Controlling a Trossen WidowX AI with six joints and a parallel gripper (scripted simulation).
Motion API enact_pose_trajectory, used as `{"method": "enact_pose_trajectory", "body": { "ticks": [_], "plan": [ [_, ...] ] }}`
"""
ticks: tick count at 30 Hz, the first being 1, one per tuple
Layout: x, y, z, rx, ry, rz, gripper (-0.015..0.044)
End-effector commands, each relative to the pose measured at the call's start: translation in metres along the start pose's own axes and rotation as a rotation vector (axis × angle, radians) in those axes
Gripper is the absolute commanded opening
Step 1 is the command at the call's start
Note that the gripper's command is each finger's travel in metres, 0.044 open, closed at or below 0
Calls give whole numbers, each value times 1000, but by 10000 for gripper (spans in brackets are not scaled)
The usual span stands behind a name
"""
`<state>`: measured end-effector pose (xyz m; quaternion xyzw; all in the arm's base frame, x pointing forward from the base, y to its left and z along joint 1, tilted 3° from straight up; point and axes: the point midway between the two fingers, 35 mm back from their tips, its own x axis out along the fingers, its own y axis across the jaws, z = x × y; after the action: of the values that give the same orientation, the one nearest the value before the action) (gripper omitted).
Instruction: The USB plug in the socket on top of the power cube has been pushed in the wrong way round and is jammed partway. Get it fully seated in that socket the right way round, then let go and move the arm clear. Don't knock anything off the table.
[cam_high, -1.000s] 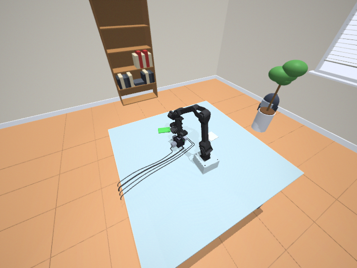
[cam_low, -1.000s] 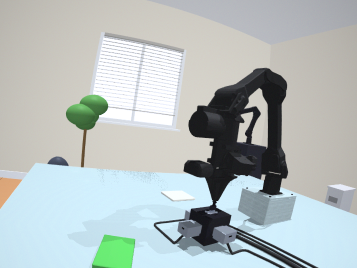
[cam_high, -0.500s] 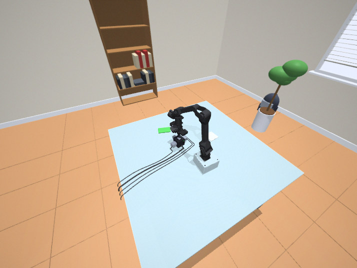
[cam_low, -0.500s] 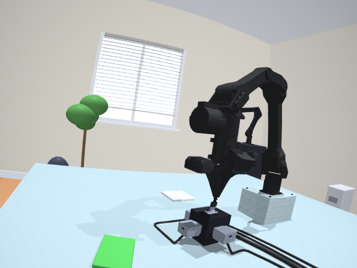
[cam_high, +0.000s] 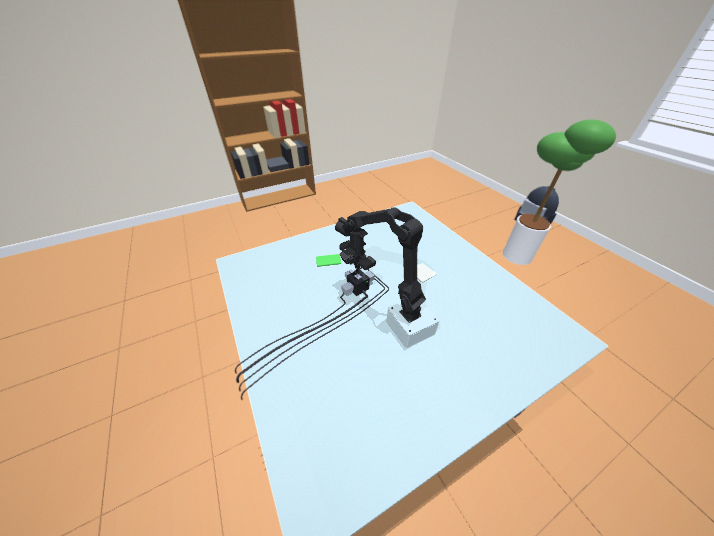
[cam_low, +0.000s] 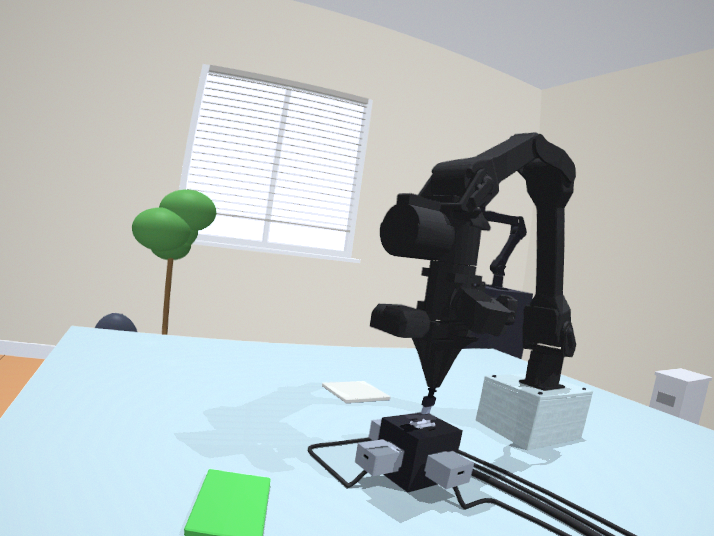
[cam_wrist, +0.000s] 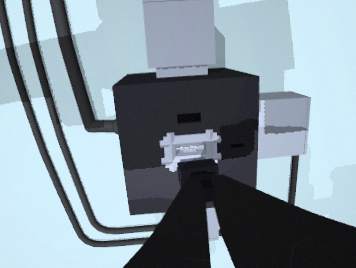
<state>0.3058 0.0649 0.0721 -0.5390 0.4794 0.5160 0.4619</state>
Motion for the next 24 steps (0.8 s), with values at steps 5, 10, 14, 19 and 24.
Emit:
{"method": "enact_pose_trajectory", "body": {
  "ticks": [5, 10, 14, 19, 24],
  "plan": [
    [-7, -1, 0, 3, -1, -4, 0],
    [-8, -1, 0, 2, 0, -3, 0],
    [-7, 0, 0, 47, 0, -2, 0],
    [-6, 0, 0, 163, 0, -1, 0],
    [-6, 0, 0, 301, 0, -1, 0]
  ]
}}
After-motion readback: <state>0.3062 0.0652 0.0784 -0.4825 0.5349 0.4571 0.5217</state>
